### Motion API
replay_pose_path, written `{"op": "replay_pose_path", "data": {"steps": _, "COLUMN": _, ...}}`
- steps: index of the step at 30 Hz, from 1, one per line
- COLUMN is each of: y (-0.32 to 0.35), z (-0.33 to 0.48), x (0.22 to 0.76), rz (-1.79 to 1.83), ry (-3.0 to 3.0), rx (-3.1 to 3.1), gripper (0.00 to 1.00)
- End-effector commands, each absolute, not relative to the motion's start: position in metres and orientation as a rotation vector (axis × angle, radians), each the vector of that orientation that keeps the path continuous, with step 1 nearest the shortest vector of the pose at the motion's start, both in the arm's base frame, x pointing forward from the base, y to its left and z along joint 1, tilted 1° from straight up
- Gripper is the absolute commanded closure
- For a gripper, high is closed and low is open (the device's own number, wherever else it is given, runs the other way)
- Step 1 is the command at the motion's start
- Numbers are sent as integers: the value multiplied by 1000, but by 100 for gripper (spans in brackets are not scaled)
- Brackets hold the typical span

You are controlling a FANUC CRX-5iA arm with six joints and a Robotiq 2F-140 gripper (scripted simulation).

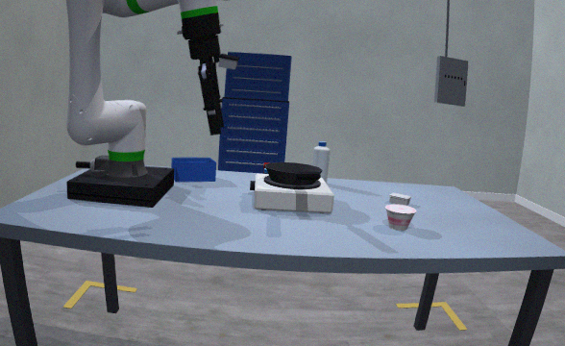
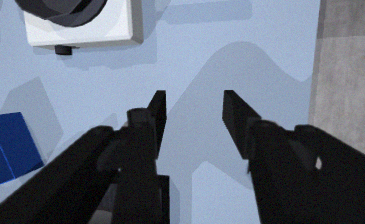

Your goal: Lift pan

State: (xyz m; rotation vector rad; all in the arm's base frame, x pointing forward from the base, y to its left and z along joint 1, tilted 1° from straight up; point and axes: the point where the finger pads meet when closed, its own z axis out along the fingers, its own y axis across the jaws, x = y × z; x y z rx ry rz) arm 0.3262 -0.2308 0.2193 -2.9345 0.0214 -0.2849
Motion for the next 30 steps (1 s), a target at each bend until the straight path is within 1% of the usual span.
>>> {"op": "replay_pose_path", "data": {"steps": 1, "y": -220, "z": 212, "x": 340, "rz": -423, "ry": 144, "rx": -2814, "gripper": 59}}
{"op": "replay_pose_path", "data": {"steps": 30, "y": -170, "z": 186, "x": 415, "rz": -976, "ry": 683, "rx": -2112, "gripper": 59}}
